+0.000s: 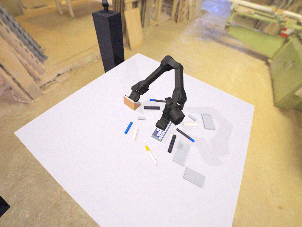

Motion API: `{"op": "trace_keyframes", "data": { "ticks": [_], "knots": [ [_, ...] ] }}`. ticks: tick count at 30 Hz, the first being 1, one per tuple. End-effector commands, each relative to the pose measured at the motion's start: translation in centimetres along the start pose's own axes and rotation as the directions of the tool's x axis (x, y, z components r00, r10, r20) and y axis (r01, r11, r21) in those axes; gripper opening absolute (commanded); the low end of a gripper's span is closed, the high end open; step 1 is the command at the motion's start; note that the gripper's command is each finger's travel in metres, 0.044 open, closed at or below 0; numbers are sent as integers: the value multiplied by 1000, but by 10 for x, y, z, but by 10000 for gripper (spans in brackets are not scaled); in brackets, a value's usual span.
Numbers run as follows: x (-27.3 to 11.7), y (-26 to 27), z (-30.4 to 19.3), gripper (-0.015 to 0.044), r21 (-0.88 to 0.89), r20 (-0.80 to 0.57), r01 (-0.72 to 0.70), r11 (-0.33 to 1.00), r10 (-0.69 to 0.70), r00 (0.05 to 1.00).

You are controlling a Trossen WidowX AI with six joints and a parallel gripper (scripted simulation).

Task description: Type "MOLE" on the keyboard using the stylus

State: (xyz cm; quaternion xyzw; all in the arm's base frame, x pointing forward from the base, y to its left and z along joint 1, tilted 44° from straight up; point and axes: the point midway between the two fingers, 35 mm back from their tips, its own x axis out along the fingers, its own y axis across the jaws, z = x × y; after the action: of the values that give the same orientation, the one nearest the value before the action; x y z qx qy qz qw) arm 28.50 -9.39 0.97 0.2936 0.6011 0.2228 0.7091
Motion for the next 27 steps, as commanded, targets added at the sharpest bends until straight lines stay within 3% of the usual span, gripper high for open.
{"op": "trace_keyframes", "data": {
  "ticks": [1, 9, 19, 27],
  "knots": [
    [-1, -1, 0, 0, -6, 0, 5, 1000, -5, 1000],
    [-1, -72, 1, 0, -7, 1, 8, 1000, -8, 1000],
    [-2, -70, -1, 0, -7, 1, 8, 1000, -8, 1000],
    [-1, -43, -33, 0, -5, -1, 7, 1000, -7, 1000]
  ]
}}
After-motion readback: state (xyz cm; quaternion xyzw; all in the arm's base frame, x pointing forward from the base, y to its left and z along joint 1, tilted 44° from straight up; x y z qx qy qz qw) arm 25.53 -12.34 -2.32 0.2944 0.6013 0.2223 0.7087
